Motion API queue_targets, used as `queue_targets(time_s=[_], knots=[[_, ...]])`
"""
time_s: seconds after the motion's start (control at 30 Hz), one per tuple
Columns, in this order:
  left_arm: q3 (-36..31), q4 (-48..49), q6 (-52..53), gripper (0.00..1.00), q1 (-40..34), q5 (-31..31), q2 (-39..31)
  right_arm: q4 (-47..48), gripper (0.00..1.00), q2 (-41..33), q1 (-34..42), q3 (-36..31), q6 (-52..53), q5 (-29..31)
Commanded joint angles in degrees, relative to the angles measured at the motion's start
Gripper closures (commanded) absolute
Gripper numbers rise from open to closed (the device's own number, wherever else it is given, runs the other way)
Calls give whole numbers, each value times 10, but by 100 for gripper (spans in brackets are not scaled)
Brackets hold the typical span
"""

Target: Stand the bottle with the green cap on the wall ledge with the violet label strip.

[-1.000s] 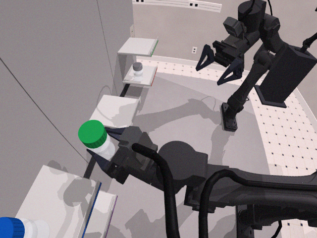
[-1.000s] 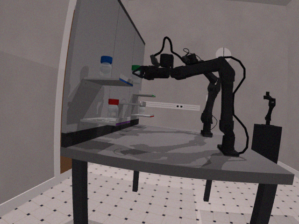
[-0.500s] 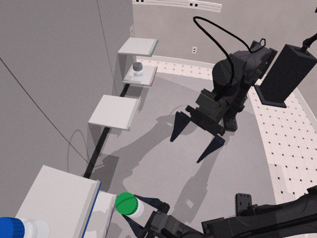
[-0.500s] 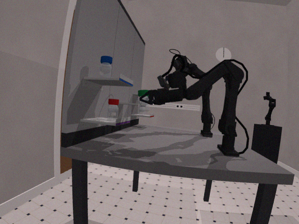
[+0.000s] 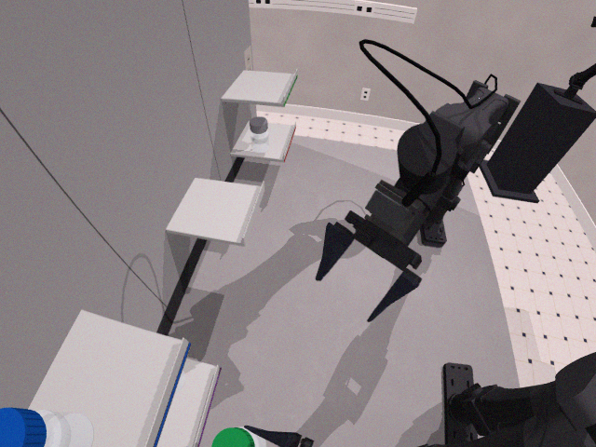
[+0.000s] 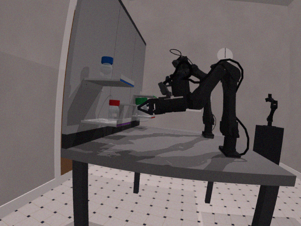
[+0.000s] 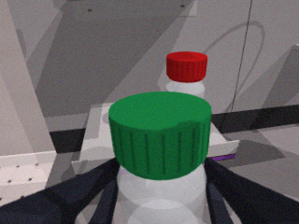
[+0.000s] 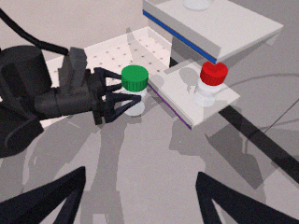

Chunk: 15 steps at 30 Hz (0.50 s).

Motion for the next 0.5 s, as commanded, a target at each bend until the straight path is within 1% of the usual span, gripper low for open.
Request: queue_targets(time_s=[0.0, 0.1, 0.17, 0.3, 0.4, 0.47], knots=[[19, 53, -14, 48, -1, 9, 1, 4, 11, -9, 6, 20, 3, 4], [10, 70, -27, 48, -8, -35, -17, 4, 11, -9, 6, 20, 3, 4], [10, 70, -27, 48, -8, -35, -17, 4, 11, -9, 6, 20, 3, 4], [-30, 98, -49, 48, -37, -139, -40, 4, 11, -8, 3, 15, 1, 1], [-67, 114, -63, 48, -74, -223, -67, 4, 11, -8, 3, 15, 1, 1], [-84, 122, -68, 48, -98, -267, -78, 4, 11, -8, 3, 15, 1, 1]])
